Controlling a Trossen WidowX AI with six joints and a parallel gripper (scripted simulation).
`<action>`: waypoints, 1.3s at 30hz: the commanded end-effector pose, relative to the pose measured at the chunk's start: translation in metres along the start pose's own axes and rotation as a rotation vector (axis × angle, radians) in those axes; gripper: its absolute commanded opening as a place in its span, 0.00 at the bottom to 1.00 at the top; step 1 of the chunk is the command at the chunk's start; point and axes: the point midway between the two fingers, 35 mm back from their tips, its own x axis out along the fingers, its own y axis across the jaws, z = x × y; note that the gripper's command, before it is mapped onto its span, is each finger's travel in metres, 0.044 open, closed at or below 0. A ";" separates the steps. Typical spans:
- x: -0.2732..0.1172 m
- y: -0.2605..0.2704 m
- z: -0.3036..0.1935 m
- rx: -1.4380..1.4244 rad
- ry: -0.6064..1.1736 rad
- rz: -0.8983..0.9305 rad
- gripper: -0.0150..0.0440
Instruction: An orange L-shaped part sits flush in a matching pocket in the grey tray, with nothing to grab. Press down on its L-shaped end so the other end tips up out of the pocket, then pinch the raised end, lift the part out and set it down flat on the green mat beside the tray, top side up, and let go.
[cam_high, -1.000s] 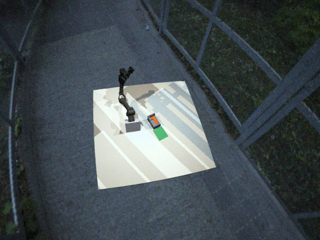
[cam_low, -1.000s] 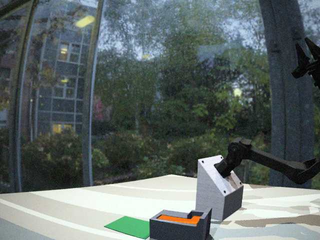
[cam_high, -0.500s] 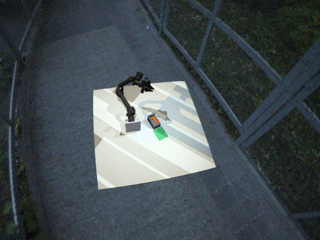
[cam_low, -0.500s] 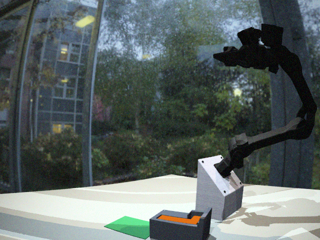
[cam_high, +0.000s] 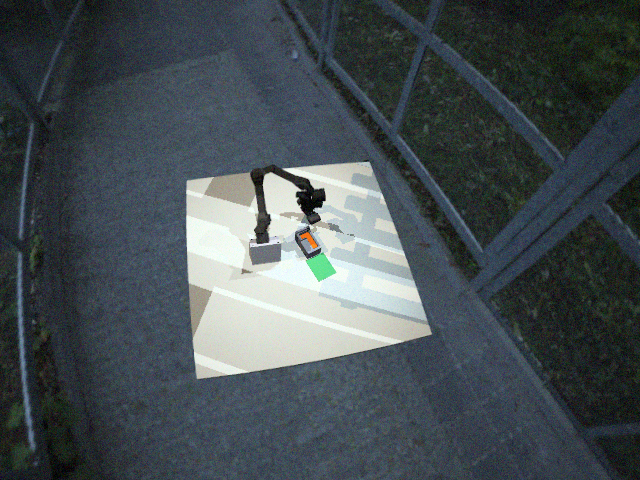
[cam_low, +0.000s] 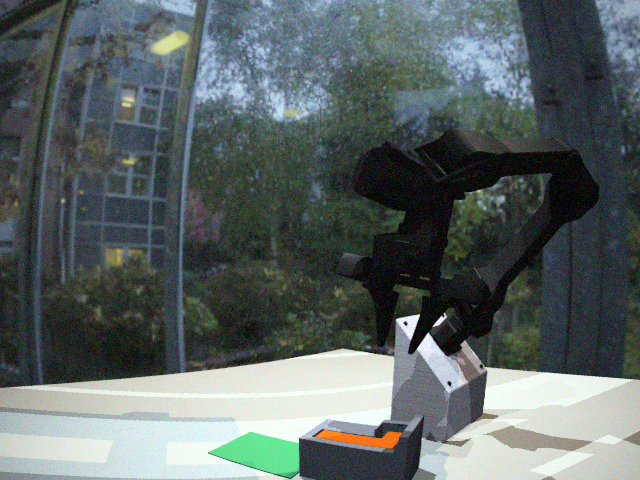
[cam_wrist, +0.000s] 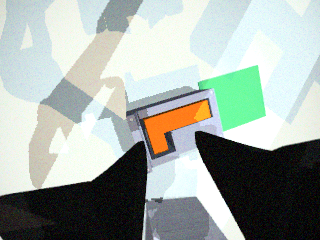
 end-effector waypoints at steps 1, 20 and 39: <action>0.045 0.018 -0.029 -0.089 0.161 0.176 0.56; 0.119 0.033 -0.043 -0.094 0.167 0.189 0.56; 0.141 0.037 -0.047 -0.094 0.167 0.189 0.56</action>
